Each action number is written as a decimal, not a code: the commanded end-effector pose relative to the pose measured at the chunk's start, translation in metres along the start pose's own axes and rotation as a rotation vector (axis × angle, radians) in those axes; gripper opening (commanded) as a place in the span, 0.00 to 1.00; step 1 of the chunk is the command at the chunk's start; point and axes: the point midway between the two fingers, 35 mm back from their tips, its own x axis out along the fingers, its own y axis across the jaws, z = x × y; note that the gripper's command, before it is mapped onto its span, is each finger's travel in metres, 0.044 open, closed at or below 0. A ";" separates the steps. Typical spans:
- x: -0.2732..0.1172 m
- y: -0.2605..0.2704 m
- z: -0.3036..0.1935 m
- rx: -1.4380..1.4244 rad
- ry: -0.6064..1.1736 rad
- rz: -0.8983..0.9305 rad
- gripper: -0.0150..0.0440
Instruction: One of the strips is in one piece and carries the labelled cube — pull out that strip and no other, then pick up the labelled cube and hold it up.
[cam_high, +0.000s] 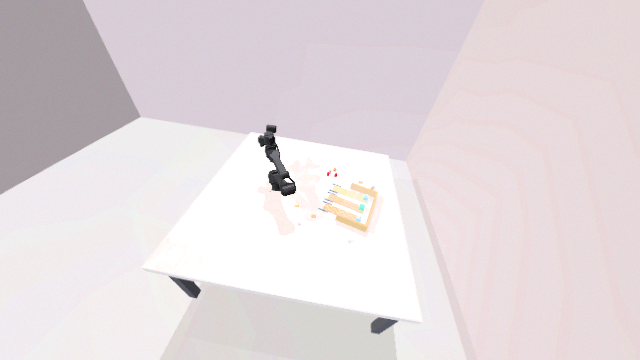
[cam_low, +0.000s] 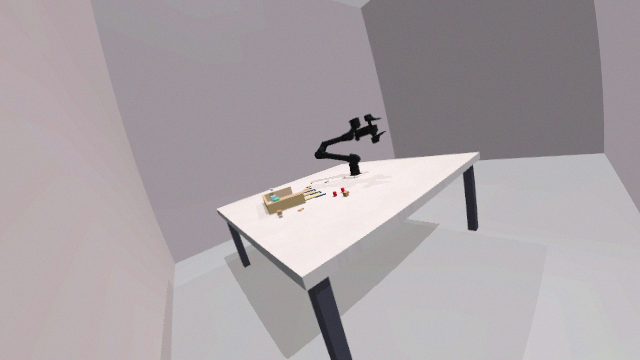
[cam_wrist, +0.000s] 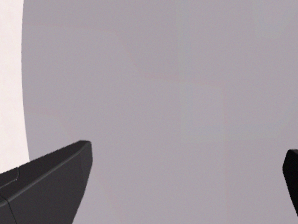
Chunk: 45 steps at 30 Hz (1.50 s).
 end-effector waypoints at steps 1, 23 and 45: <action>0.001 0.000 -0.001 0.004 0.007 0.002 0.93; -0.026 0.005 -0.224 0.629 0.957 -0.065 0.93; -0.277 0.014 -0.350 1.354 1.768 -0.971 0.93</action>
